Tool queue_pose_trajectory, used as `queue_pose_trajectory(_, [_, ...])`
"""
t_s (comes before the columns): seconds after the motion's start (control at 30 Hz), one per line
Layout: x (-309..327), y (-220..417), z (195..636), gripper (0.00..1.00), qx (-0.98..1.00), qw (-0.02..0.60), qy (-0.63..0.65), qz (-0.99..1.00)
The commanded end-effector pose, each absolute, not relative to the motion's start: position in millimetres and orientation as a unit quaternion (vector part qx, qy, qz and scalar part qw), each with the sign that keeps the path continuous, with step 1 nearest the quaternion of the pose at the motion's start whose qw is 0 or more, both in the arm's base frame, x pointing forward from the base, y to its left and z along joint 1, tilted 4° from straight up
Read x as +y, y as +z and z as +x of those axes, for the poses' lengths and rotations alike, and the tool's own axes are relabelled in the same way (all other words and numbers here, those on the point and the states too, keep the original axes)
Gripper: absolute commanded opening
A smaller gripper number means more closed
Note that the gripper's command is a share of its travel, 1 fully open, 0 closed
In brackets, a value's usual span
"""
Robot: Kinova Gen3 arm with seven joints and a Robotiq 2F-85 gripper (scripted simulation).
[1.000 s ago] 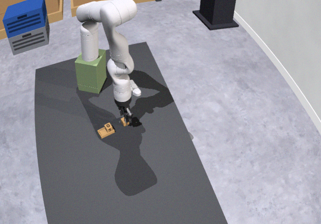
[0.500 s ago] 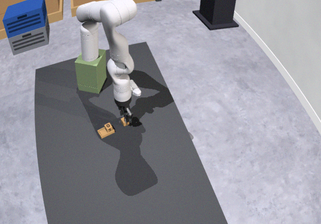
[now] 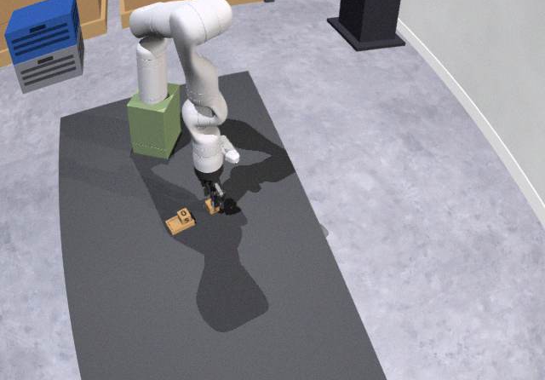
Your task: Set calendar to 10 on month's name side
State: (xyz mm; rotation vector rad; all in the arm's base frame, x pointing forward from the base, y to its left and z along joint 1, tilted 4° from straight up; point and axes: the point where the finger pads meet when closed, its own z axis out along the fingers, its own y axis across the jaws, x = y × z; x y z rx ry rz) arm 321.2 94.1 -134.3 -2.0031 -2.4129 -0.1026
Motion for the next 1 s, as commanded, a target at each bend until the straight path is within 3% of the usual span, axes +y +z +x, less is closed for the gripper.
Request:
queue_pose_trajectory(0.0, [95,-135,320,0.46,-0.772,0.002,-0.033,-0.634])
queue_pose_trajectory(0.97, [97,-149,323,0.46,-0.772,0.0,-0.035,-0.635])
